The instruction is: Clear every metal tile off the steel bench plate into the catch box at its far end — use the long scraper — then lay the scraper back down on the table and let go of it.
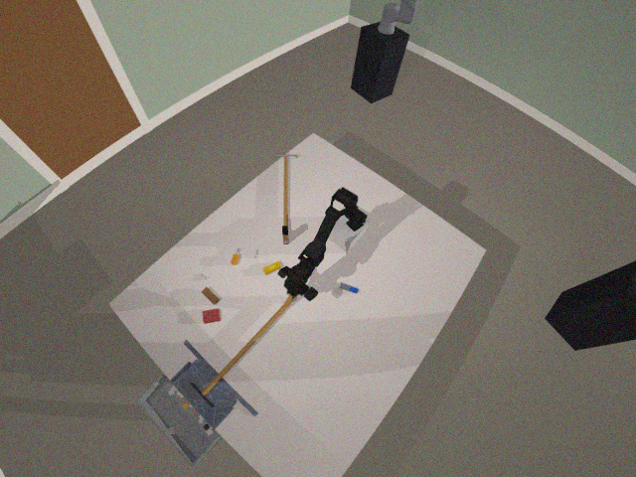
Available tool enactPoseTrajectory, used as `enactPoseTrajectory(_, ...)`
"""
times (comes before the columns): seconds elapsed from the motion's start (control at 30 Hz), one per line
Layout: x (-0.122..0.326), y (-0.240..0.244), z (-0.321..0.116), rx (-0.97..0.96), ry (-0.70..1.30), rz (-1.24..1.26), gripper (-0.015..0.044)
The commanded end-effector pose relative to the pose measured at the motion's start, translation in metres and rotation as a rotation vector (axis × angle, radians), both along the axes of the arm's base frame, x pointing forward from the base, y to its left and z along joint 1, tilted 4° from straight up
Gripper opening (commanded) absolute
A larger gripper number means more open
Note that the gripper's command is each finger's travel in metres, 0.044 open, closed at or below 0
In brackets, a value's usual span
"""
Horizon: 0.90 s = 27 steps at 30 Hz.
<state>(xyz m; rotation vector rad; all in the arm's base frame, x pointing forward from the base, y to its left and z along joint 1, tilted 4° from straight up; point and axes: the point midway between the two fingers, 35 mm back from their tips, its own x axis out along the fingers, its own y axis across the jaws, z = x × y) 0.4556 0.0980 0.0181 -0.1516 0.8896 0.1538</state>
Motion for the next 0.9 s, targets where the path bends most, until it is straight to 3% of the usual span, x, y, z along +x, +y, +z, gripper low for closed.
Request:
enactPoseTrajectory(0.0,-0.005,-0.001,0.005,0.003,-0.016,-0.007,0.0)
enactPoseTrajectory(0.87,-0.044,-0.01,0.006,0.004,-0.017,-0.007,0.0)
